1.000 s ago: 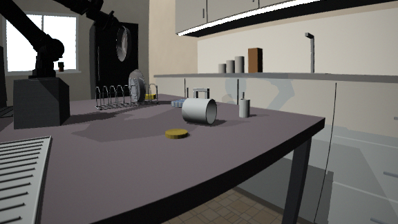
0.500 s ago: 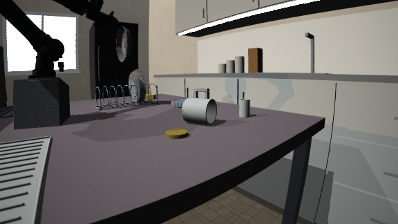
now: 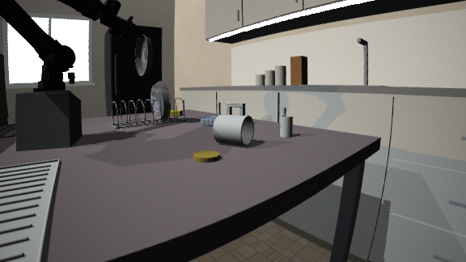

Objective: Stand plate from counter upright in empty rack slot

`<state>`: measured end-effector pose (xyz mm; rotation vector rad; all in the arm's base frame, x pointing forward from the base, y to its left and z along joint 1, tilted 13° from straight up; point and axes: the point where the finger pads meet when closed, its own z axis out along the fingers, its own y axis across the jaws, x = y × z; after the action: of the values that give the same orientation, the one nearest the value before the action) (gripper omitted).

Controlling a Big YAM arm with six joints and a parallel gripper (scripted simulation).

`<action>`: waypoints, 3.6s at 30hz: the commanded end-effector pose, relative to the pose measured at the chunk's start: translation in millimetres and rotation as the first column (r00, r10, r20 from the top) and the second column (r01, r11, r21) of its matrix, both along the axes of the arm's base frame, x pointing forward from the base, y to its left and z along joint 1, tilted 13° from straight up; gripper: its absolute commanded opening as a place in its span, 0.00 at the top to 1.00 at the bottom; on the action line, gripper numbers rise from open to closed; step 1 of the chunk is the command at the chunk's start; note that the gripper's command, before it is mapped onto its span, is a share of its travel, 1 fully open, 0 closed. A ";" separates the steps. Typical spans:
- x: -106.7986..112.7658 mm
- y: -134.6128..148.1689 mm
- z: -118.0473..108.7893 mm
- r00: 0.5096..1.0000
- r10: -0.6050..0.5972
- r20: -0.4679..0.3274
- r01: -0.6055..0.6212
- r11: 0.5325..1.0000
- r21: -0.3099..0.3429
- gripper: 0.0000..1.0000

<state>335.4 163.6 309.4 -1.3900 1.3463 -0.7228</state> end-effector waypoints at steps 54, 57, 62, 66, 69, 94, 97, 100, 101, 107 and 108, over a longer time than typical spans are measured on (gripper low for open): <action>1.4 13.3 -27.1 1.000 0.009 -0.003 -0.009 1.000 0.014 1.00; 1.1 13.9 -23.1 1.000 0.011 0.004 -0.011 1.000 0.019 1.00; 1.2 14.0 -22.3 1.000 0.011 0.005 -0.011 1.000 0.019 1.00; 1.1 13.9 -22.8 1.000 0.011 0.003 -0.011 1.000 0.018 1.00; 0.9 14.0 -24.9 1.000 0.011 0.001 -0.011 1.000 0.017 1.00; 0.0 19.6 -58.4 1.000 0.011 -0.011 -0.011 1.000 0.008 1.00; 8.5 23.3 -27.2 0.999 0.004 0.033 -0.006 0.999 0.039 1.00; 2.6 22.0 -51.1 1.000 0.010 0.003 -0.010 1.000 0.018 1.00; 1.3 21.4 -56.4 1.000 0.011 -0.004 -0.011 1.000 0.013 1.00; 2.7 20.9 -50.5 1.000 0.008 0.007 -0.008 1.000 0.021 1.00; 2.6 20.9 -50.1 1.000 0.008 0.007 -0.008 1.000 0.021 1.00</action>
<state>334.6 178.8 245.4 -1.4104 1.3561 -0.7115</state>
